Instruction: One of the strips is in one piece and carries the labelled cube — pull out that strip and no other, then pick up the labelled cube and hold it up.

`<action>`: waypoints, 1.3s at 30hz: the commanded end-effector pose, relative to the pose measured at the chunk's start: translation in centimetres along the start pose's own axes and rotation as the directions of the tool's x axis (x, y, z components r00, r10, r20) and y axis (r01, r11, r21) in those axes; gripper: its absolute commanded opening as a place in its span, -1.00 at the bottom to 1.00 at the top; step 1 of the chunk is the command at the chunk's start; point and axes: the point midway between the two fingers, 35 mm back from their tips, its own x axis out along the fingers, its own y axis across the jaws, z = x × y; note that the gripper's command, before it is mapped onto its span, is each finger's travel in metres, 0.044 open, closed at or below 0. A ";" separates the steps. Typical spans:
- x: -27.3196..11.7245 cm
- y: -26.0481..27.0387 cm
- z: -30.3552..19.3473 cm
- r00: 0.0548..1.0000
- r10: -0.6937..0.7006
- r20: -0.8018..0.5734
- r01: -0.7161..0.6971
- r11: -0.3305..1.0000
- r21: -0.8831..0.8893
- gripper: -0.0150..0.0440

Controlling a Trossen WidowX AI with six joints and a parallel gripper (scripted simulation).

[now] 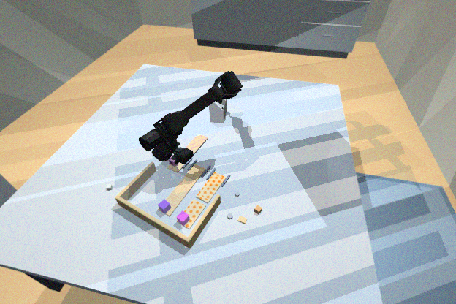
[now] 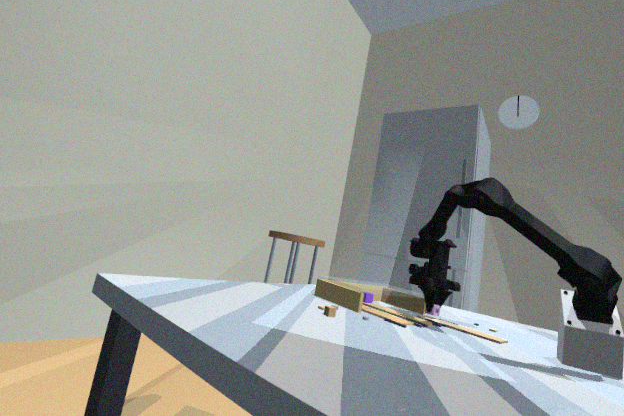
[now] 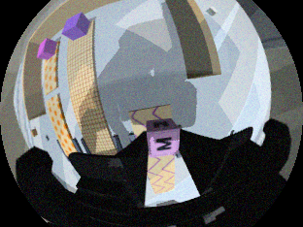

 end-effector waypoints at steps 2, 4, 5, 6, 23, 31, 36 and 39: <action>-1.4 -0.4 -1.7 1.000 -0.002 -0.001 0.002 1.000 0.005 -0.49; -1.9 -0.5 -2.5 1.000 -0.002 -0.001 0.002 1.000 0.006 -0.49; -2.1 -0.6 -2.9 1.000 -0.002 -0.002 0.002 1.000 0.006 -0.49; -2.4 -0.6 -3.3 1.000 -0.001 -0.002 0.001 1.000 0.006 -0.49; -3.2 -1.1 -7.7 1.000 0.000 -0.004 0.001 1.000 0.008 -0.49; -6.3 -1.1 -7.9 1.000 -0.002 -0.004 0.002 1.000 0.008 -0.49; -6.8 -1.1 -7.9 1.000 -0.002 -0.004 0.002 1.000 0.008 -0.49; -6.8 -1.1 -7.9 1.000 -0.002 -0.004 0.002 1.000 0.008 -0.49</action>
